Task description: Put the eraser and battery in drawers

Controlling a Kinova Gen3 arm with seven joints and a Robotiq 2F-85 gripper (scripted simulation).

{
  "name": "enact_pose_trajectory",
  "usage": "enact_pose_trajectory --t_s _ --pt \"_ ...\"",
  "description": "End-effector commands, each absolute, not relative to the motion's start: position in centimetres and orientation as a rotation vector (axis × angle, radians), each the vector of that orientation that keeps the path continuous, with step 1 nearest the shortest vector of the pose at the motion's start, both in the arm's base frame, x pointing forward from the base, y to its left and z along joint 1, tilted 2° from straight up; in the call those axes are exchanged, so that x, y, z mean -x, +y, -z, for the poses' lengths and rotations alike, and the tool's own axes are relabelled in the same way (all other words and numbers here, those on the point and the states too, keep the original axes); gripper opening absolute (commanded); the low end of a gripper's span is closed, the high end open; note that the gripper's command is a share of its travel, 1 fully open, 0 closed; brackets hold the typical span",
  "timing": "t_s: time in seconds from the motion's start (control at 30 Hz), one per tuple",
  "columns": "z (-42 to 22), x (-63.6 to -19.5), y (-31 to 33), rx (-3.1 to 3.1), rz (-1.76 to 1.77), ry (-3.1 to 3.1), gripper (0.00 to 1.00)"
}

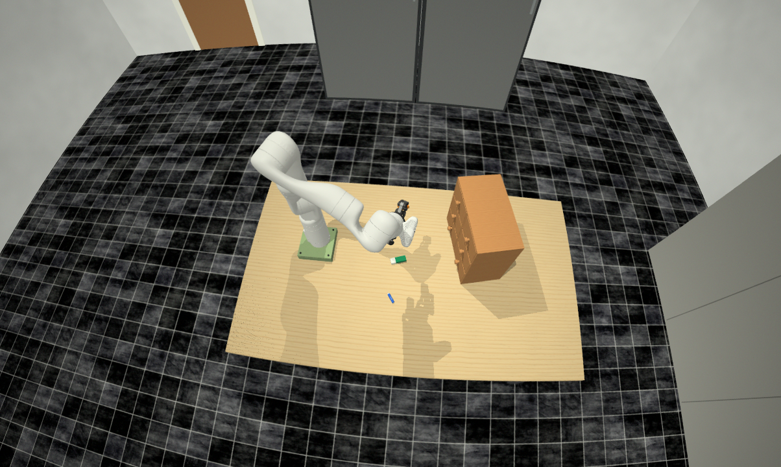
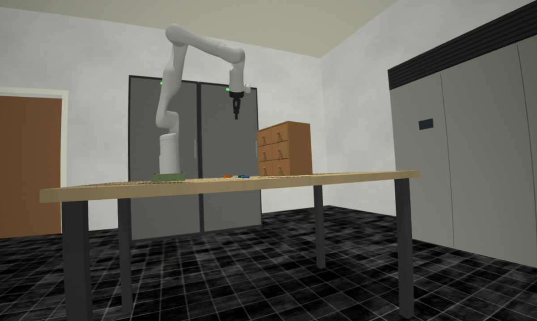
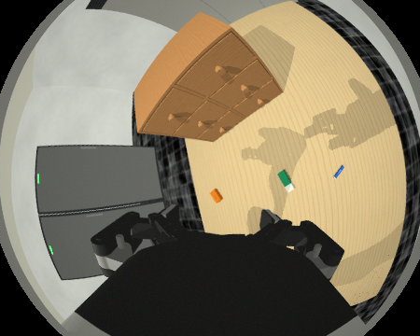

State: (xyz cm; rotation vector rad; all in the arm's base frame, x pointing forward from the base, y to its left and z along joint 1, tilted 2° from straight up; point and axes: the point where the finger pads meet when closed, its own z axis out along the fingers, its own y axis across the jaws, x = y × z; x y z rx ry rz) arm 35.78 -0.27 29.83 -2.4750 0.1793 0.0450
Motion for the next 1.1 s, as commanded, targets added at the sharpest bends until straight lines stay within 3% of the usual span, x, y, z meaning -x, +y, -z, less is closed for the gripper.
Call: enact_pose_trajectory --t_s 0.0,1.07 --pt "-29.94 -35.85 -0.12 2.477 -0.043 0.173 1.00" --pt "-30.01 -35.53 -0.82 2.612 -0.078 0.056 1.00"
